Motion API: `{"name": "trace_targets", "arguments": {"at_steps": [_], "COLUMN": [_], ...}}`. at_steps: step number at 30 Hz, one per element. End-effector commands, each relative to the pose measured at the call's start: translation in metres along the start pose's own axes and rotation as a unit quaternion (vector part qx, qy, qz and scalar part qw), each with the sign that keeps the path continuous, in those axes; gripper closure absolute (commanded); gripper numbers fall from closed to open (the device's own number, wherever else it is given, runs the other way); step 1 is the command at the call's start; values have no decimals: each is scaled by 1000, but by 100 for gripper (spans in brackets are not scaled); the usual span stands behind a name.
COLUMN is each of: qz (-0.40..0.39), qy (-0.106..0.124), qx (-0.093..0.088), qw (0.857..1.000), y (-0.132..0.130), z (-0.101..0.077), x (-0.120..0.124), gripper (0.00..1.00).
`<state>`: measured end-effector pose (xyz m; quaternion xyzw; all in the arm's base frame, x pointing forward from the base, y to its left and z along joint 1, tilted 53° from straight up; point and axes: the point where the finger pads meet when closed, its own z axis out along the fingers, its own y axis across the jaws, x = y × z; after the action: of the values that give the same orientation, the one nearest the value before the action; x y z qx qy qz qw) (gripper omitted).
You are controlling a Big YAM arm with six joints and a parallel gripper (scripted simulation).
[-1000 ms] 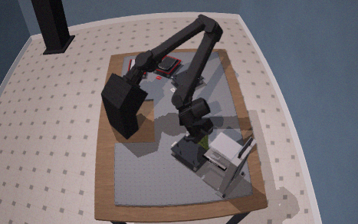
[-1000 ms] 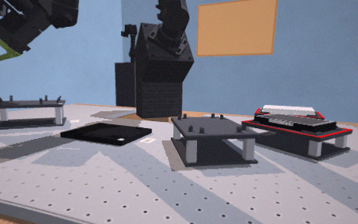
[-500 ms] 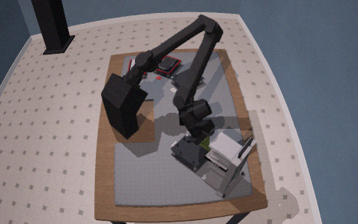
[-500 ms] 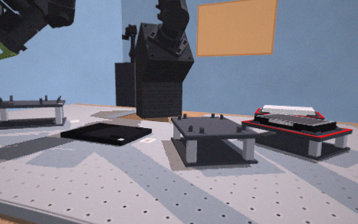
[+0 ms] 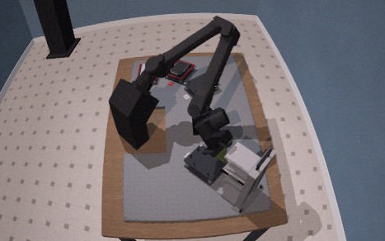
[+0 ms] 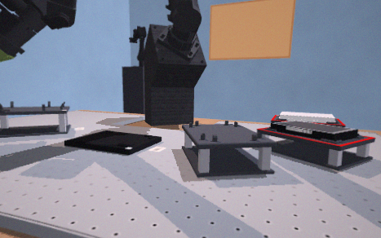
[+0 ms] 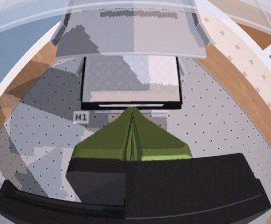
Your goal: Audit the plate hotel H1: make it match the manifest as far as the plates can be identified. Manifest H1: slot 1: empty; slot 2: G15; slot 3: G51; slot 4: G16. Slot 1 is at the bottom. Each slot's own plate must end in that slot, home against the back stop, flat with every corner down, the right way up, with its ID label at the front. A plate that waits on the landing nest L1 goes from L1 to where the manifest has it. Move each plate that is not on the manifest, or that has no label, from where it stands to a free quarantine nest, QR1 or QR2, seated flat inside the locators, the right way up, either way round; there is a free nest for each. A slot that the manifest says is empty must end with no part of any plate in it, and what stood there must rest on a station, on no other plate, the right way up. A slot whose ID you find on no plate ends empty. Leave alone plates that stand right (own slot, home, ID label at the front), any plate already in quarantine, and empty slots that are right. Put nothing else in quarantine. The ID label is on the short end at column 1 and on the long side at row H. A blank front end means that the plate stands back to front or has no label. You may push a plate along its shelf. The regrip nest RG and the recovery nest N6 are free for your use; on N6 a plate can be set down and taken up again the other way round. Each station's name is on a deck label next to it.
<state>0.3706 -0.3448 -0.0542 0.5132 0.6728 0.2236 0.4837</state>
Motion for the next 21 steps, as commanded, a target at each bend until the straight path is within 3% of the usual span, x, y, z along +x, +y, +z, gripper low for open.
{"name": "trace_targets", "arguments": {"at_steps": [1, 21], "qz": [1, 3], "qy": [-4, -2], "qx": [-4, -1], "qw": [1000, 1000], "y": [4, 2], "z": [8, 15], "x": [-9, -13], "gripper": [100, 100]}}
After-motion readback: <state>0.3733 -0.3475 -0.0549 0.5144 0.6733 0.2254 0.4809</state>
